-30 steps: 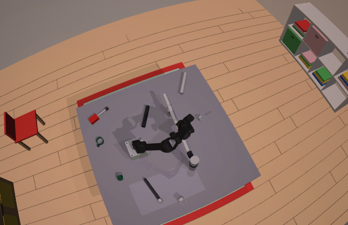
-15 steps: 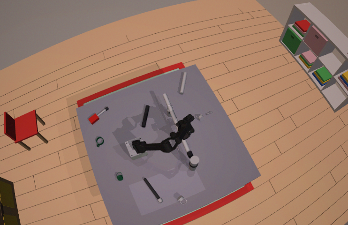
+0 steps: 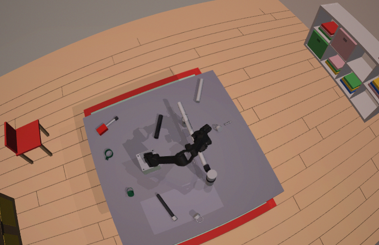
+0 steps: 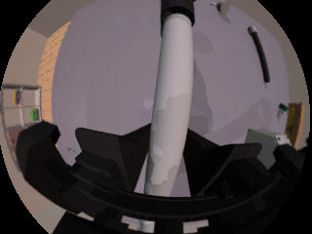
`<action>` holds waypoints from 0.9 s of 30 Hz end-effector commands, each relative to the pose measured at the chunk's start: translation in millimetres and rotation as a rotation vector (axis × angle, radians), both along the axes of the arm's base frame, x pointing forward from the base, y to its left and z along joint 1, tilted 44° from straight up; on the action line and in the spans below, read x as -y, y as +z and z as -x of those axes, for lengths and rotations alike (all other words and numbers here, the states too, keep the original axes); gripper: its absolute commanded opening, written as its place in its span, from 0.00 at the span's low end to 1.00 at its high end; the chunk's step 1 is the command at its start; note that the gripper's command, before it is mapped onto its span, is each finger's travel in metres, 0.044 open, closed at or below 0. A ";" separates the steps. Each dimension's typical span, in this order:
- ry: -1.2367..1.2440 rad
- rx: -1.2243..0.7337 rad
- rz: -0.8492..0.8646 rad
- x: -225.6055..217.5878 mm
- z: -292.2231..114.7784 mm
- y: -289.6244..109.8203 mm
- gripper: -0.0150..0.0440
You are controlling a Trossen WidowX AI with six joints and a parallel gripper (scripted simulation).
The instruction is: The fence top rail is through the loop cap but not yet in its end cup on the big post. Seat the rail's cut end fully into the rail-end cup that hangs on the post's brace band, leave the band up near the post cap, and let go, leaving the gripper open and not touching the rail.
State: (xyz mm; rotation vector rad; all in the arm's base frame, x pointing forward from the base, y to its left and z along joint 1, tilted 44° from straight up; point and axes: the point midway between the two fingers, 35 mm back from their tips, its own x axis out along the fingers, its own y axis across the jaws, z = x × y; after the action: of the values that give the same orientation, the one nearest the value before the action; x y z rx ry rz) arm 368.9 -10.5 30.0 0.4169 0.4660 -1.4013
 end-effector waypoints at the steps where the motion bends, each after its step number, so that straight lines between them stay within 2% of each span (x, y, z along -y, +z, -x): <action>1: 0.001 0.002 0.007 -0.5 -0.2 1.9 0.25; 27: 0.002 0.002 0.012 -1.1 -0.4 4.7 0.25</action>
State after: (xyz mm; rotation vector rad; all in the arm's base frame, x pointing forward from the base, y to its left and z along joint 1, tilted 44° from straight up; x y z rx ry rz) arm 368.8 -9.6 31.3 0.4174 0.4665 -1.4040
